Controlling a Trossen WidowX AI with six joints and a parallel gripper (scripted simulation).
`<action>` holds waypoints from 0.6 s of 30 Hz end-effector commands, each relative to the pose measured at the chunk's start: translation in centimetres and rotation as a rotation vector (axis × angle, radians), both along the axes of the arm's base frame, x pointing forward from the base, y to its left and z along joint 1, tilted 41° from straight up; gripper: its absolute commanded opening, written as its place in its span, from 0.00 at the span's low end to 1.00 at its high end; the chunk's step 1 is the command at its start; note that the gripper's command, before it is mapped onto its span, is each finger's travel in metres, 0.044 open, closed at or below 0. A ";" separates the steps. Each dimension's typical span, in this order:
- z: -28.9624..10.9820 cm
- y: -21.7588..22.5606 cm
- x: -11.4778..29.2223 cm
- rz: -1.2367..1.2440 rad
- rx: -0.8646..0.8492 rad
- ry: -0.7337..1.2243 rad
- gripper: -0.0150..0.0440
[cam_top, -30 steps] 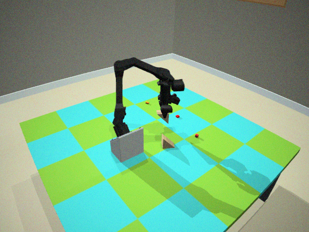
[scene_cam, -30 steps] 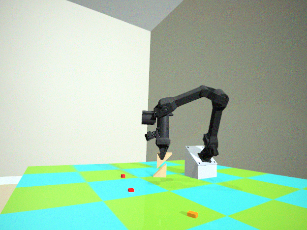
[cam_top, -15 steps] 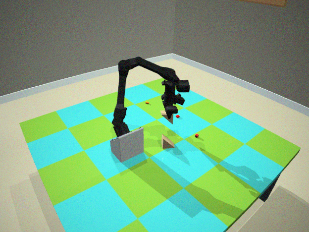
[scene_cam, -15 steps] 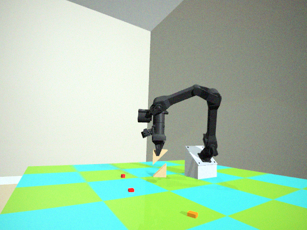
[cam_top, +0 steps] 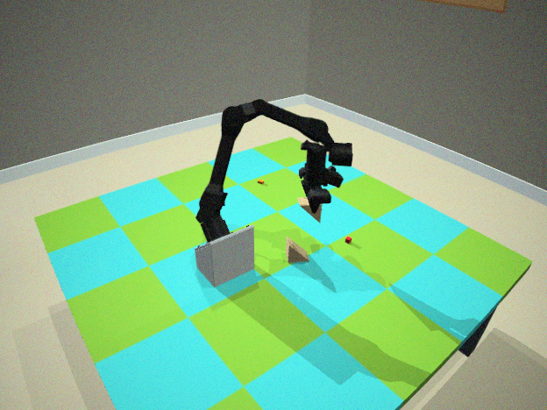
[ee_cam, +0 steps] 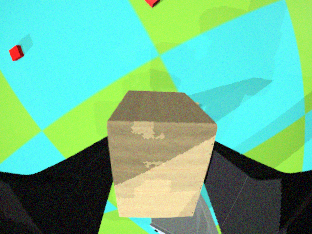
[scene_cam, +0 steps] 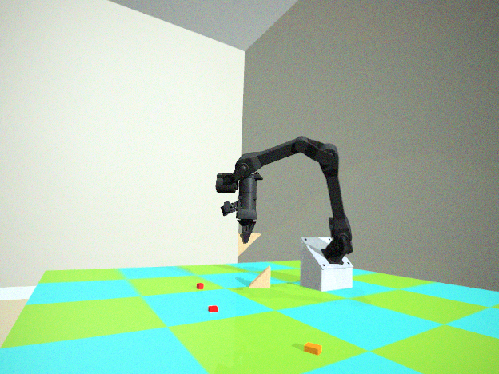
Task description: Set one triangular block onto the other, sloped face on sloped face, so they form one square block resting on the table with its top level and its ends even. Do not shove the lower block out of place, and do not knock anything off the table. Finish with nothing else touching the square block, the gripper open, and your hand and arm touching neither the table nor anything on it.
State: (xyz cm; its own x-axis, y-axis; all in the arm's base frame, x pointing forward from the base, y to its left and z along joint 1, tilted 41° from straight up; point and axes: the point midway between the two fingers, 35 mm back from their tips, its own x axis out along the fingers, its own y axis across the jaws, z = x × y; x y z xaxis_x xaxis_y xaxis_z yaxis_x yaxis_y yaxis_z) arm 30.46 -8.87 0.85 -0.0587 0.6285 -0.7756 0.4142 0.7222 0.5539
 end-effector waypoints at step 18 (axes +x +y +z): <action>-3.5 -4.8 -1.3 0.009 0.005 -0.004 0.25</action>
